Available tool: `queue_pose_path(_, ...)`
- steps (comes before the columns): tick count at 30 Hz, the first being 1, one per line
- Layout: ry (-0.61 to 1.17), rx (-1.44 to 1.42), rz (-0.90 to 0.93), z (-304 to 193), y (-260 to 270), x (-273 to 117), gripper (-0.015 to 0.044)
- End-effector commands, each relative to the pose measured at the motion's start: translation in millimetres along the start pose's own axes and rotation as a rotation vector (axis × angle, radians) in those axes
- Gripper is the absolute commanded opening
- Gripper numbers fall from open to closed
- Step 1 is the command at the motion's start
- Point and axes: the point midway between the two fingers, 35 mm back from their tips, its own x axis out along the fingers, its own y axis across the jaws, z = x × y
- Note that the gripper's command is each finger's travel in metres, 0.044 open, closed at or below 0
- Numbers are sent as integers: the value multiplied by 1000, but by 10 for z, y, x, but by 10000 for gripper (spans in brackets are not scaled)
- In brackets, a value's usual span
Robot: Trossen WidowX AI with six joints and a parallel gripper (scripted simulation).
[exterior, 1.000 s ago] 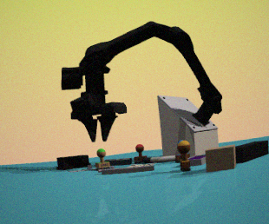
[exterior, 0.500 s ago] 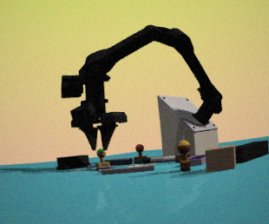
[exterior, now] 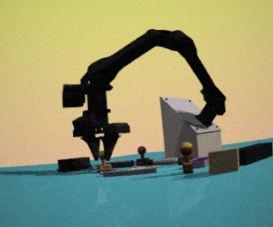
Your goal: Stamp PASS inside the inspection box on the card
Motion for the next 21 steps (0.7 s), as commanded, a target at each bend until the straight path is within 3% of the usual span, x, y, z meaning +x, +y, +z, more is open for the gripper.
queue_pose_path(1,7,10,10,-33,13,114,217)
queue_pose_path(12,7,10,10,-36,16,153,217)
queue_pose_path(16,6,2,4,-23,8,130,112)
queue_pose_path(21,6,2,4,-23,8,130,79)
